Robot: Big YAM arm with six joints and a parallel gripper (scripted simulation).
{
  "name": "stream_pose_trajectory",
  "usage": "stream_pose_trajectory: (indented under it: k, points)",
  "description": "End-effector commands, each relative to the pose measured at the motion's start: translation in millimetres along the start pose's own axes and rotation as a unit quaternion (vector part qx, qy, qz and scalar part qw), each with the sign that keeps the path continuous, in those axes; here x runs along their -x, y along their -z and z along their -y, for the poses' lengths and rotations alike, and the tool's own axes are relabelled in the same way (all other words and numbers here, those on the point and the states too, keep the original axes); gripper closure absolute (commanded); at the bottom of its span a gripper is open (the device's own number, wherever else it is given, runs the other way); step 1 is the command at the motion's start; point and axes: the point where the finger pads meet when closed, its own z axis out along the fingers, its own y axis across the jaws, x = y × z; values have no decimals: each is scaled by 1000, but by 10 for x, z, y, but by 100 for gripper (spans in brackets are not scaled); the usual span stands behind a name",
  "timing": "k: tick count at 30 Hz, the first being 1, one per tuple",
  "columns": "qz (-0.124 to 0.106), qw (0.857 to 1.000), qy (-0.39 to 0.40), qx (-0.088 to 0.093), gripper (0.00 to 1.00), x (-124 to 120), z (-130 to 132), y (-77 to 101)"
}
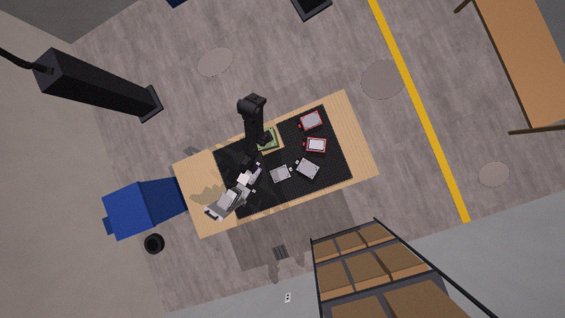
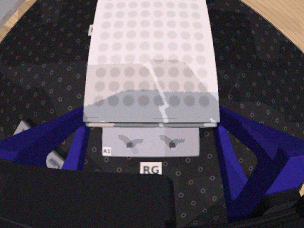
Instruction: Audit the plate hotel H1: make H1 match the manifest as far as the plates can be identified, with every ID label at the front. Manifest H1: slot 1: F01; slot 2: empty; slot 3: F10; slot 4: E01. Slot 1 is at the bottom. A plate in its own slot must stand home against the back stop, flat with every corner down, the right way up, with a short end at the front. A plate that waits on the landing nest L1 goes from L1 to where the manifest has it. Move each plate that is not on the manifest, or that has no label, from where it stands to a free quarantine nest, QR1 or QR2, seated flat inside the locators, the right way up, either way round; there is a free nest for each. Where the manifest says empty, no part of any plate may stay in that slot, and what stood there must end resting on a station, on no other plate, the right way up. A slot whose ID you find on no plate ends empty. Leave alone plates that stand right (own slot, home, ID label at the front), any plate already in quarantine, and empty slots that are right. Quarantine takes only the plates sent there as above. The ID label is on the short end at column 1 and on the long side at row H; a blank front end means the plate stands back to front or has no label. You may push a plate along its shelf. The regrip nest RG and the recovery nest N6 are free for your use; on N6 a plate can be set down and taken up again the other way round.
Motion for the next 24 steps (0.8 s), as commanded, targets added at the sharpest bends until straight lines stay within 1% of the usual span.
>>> stream_pose_trajectory:
  k: [1,24]
  points:
    - [12,1000,-4,3,14,50,-30,-13]
    - [12,1000,-4,3,14,-24,-30,-79]
